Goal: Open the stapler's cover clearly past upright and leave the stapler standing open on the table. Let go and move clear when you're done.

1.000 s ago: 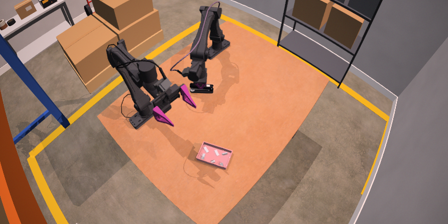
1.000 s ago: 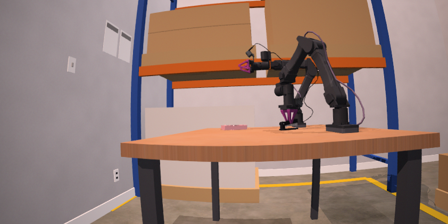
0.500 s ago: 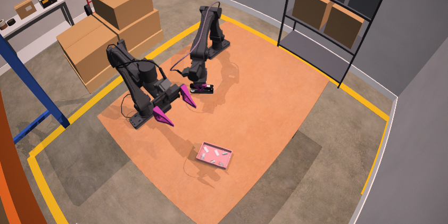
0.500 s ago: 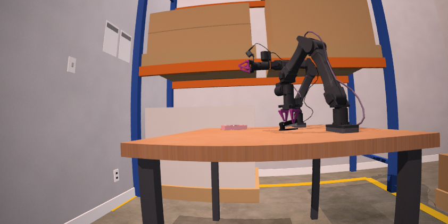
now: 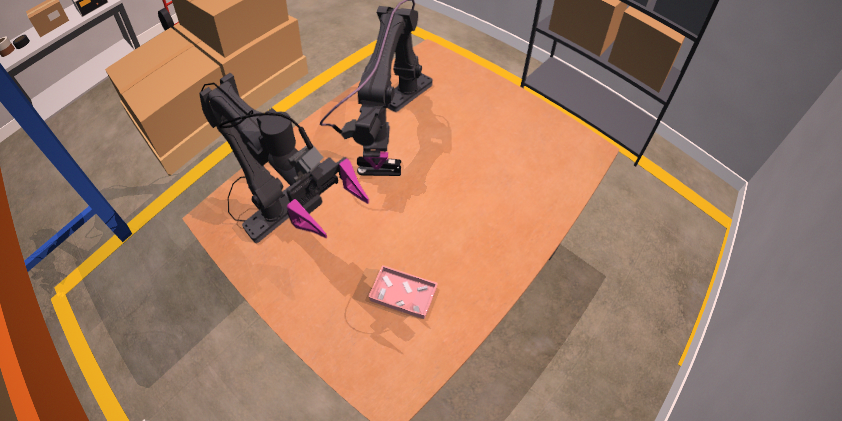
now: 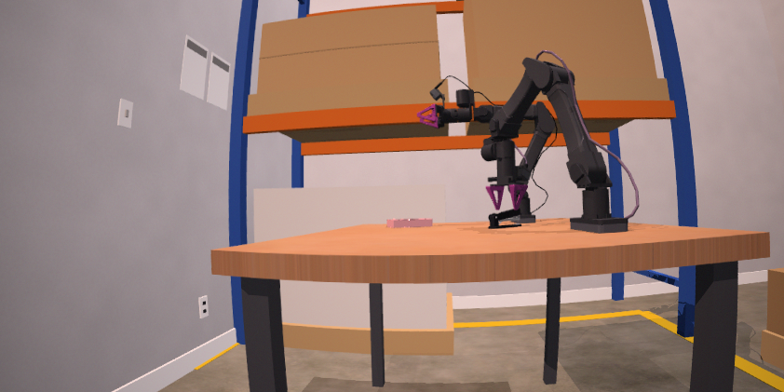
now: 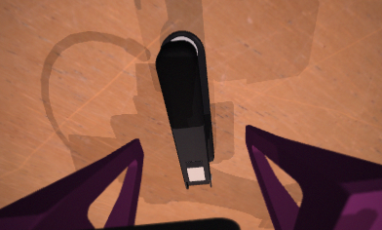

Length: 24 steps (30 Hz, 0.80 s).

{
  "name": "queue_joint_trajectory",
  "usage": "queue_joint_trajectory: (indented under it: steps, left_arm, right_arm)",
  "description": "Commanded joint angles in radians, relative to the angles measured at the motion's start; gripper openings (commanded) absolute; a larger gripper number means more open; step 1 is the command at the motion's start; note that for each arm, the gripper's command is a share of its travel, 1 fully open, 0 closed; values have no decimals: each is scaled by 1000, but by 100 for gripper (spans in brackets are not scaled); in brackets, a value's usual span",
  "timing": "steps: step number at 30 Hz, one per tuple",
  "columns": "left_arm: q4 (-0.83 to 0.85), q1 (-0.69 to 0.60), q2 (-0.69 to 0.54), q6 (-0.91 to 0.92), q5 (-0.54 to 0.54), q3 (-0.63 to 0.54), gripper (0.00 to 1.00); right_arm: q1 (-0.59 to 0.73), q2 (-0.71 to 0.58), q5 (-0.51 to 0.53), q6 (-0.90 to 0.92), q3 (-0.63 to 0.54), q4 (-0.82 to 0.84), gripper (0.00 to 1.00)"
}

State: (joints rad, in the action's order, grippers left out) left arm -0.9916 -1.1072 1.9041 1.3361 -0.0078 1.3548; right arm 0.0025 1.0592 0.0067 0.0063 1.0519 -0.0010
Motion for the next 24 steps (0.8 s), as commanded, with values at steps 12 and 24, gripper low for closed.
queue_joint_trajectory:
  steps: [12, 24]
  left_arm:
    - [-201, 2, -29, 9, 13, 177, 100]
    - [-127, 16, -39, -126, 50, 155, 100]
  right_arm:
    - [-2, -15, -6, -6, 2, 7, 100]
    - [-2, -15, -6, -6, 2, 7, 100]
